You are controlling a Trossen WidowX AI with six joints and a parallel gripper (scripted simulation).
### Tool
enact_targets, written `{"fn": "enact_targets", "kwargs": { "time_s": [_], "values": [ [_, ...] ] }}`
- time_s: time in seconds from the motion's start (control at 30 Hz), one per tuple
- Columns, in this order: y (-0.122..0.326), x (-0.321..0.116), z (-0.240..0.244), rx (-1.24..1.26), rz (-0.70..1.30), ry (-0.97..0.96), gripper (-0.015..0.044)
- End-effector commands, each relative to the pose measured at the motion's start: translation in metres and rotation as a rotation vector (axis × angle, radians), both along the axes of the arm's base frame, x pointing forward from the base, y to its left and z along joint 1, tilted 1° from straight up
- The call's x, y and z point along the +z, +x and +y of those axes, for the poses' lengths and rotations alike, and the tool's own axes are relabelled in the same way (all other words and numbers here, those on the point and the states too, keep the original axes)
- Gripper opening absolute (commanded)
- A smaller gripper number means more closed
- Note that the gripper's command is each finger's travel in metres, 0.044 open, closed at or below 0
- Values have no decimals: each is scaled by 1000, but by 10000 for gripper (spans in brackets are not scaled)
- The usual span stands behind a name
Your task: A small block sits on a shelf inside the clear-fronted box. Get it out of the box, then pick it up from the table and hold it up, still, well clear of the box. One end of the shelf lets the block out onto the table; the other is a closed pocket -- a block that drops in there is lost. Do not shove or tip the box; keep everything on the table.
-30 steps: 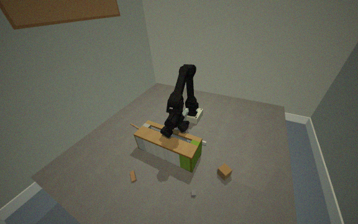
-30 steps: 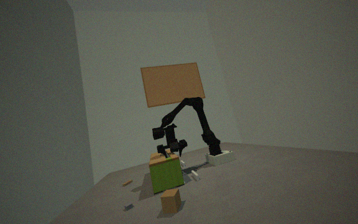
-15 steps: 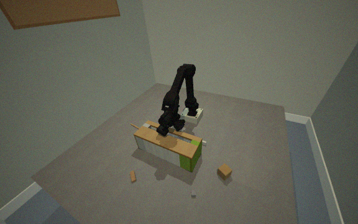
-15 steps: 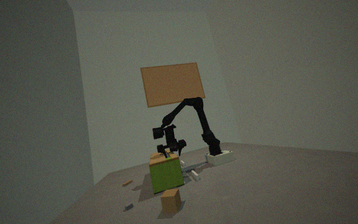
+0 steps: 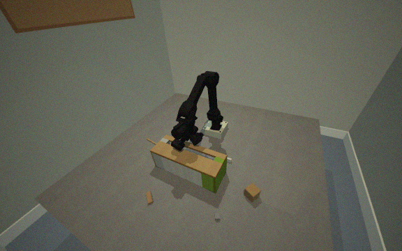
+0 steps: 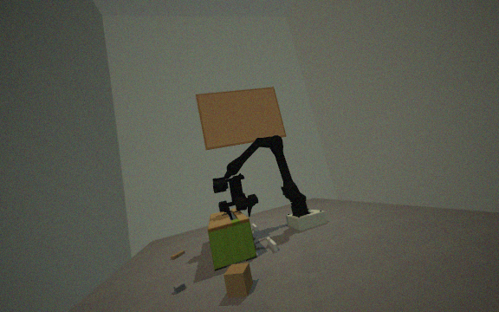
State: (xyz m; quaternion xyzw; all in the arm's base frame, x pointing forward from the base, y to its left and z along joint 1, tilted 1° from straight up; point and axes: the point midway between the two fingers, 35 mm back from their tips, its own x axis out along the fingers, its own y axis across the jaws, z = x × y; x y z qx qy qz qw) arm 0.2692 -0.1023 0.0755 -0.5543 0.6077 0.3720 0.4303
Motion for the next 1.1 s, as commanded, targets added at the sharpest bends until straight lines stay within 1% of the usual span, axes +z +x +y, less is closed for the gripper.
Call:
{"fn": "enact_targets", "kwargs": {
  "time_s": [0.0, 0.57, 0.7, 0.8, 0.97, 1.07],
  "values": [
    [-1, 0, -11, 0, 1, -5, 400],
    [-5, 1, -46, 0, 1, -8, 400],
    [-5, 1, -48, 0, 1, -8, 400],
    [-4, 15, -47, -2, 2, -8, 400],
    [-7, 62, -43, -7, 3, -10, 400],
    [-7, 65, -43, -7, 4, -10, 400]
  ]
}}
